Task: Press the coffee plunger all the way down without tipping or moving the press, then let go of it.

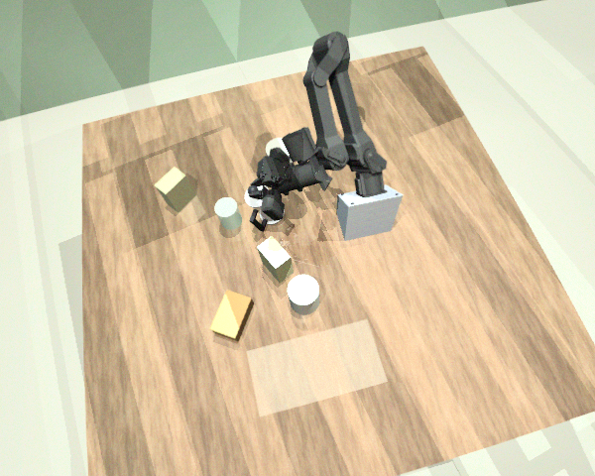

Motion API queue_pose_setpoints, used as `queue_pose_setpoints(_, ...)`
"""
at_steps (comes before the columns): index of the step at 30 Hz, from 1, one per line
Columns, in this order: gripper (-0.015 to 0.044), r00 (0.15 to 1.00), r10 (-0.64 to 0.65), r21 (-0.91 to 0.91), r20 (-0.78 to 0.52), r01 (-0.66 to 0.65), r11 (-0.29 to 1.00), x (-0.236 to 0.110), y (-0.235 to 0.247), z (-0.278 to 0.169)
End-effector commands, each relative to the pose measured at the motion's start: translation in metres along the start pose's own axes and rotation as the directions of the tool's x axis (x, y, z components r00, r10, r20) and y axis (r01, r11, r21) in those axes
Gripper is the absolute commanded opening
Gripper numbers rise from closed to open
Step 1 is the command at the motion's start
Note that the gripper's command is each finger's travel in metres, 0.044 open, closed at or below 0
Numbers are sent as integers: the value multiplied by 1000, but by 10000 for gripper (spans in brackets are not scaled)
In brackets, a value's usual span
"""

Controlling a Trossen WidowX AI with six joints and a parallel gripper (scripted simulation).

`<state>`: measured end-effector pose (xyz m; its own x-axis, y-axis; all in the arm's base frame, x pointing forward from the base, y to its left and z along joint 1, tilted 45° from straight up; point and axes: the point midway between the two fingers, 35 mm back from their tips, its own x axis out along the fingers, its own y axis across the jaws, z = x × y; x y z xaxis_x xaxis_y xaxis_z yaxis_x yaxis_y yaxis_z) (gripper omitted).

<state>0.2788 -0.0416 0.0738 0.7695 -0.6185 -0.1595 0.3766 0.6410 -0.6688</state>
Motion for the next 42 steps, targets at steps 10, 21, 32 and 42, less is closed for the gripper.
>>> queue_pose_setpoints(10,406,1000,0,-1,-1,0,1000,0,0,0)
queue_pose_setpoints(21,440,997,-10,140,70,0,990,3,-2,33)
queue_pose_setpoints(32,440,1000,26,65,-8,-25,998,-33,-3,48)
queue_pose_setpoints(42,440,1000,-3,-8,-15,3,1000,-65,-26,54)
